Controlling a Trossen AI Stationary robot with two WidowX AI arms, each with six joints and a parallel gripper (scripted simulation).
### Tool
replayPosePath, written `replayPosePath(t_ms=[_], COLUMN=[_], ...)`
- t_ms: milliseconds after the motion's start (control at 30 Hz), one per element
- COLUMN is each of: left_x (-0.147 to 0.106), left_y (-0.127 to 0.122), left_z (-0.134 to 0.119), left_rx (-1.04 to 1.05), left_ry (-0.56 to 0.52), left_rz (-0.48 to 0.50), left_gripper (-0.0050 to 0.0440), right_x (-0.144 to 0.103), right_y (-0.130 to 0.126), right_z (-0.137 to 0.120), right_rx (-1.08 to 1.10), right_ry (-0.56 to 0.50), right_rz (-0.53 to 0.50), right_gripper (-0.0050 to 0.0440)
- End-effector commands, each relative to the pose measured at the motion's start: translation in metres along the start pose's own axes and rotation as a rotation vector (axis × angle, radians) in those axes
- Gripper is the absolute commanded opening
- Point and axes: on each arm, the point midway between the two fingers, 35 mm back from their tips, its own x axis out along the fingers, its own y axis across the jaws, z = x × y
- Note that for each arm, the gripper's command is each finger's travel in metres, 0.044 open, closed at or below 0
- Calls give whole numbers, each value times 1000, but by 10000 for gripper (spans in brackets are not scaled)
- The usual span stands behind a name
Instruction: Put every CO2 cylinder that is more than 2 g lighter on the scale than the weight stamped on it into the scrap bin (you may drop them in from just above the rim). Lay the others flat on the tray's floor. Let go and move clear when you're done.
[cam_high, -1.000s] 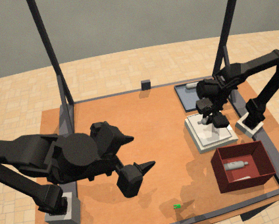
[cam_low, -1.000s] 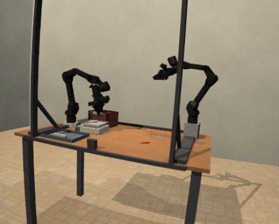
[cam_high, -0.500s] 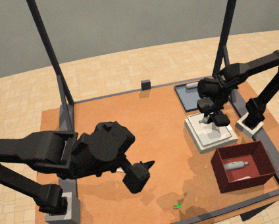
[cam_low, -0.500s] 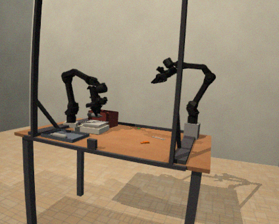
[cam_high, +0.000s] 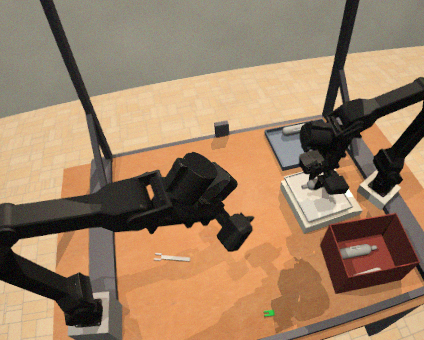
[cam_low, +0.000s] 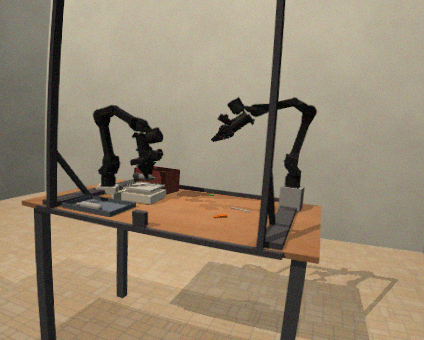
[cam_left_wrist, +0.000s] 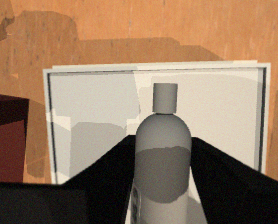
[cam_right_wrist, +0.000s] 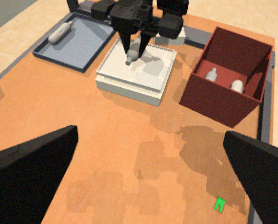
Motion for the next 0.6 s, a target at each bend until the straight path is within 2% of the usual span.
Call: replayPosePath(t_ms=[0, 167, 400, 567], left_x=[-5, -5, -5, 2], left_y=[-1, -1, 0, 0], left_z=[5, 5, 5, -4], left_rx=[-4, -4, -2, -5], left_ry=[-27, -26, -26, -25], left_rz=[-1, -1, -2, -1], left_gripper=[-50, -50, -50, -50], right_x=[29, 34, 34, 34], right_y=[20, 27, 28, 27], right_z=[12, 20, 23, 23], right_rx=[21, 24, 25, 22], right_ry=[-59, -106, -114, -114], right_rz=[-40, -44, -44, -45], right_gripper=[440, 440, 440, 440])
